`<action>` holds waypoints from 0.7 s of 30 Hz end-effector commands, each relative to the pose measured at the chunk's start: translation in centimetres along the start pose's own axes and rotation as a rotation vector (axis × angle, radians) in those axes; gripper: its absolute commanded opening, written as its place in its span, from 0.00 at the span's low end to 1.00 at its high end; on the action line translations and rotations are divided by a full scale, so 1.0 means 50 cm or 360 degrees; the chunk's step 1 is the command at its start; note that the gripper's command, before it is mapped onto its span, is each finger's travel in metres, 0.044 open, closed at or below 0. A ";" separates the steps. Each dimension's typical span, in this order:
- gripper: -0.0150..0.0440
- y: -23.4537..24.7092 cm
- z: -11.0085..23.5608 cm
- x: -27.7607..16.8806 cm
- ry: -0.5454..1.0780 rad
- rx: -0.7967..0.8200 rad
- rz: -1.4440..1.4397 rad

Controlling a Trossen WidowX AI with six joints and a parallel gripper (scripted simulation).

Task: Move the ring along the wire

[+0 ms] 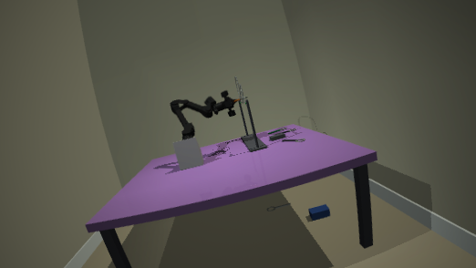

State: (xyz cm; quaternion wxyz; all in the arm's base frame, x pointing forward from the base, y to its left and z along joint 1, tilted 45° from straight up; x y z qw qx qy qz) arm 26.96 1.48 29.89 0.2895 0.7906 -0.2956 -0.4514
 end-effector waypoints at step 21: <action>0.00 -0.127 0.017 0.029 -0.0015 -0.0400 0.0806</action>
Point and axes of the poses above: the point midway between the two fingers, 35 mm back from their tips, its own z axis back along the fingers, its own y axis across the jaws, x = y × z, the point moved 10 cm from there along z, back along the fingers, and after that the axes turned 1 degree about z, right-handed, at the moved point
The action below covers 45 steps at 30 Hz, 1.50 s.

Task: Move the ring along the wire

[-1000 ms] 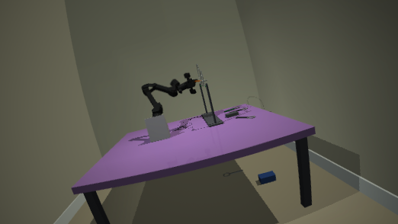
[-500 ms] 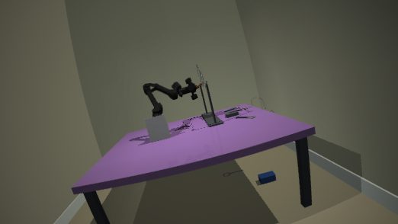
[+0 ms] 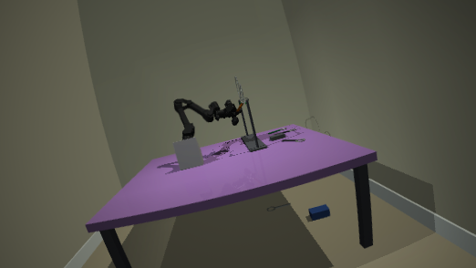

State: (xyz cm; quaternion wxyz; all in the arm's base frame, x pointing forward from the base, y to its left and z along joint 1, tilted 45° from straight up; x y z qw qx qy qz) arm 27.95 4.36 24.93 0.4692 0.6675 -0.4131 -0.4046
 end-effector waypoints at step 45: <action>0.00 -0.199 0.084 0.124 0.0162 -0.0638 0.1359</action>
Point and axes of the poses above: the point midway between the two fingers, 35 mm back from their tips, its own z axis back along the fingers, its own y axis across the jaws, x = y × z, the point moved 10 cm from there along z, back along the fingers, and after that the axes turned 1 degree about z, right-handed, at the moved point
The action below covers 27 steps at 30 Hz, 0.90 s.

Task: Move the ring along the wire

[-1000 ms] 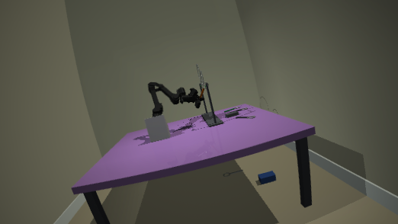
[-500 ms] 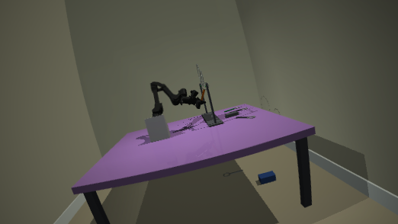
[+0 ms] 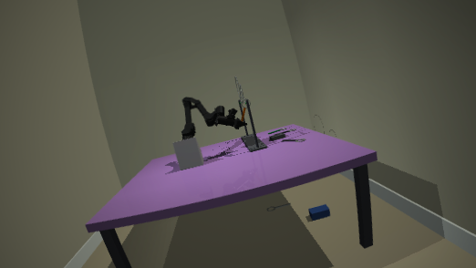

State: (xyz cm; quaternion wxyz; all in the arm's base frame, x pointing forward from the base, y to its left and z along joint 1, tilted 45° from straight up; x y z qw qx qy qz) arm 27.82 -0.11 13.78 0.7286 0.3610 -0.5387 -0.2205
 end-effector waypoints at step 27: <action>0.00 -0.070 0.011 0.003 0.0009 -0.0038 0.0094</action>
Point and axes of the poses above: the point midway between the two fingers, 35 mm back from their tips, its own z axis back along the fingers, its own y axis across the jaws, x = y × z, the point moved 10 cm from there along z, back along the fingers, and after that the axes turned 1 degree about z, right-handed, at the moved point
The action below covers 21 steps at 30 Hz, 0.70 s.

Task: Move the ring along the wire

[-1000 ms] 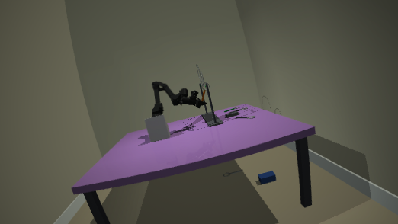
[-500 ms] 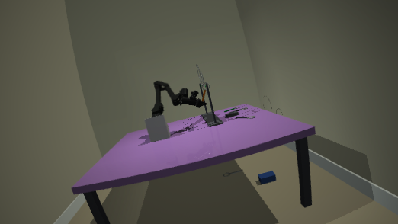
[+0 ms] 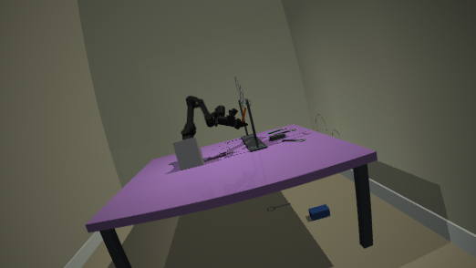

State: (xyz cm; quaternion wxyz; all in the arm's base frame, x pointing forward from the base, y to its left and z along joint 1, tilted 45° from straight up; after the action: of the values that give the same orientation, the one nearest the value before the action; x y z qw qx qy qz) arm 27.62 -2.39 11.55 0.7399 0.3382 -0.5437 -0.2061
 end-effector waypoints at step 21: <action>0.00 -0.041 0.003 -0.005 -0.0001 -0.0001 0.0008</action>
State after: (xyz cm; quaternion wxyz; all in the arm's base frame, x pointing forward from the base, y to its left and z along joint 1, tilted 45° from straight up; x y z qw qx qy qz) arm 27.51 -3.69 10.13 0.7395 0.3371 -0.5447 -0.2068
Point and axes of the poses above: the point midway between the two fingers, 35 mm back from their tips, its own z axis back along the fingers, its own y axis across the jaws, x = y × z, the point moved 10 cm from there along z, back along the fingers, and after that the axes turned 1 degree about z, right-handed, at the moved point
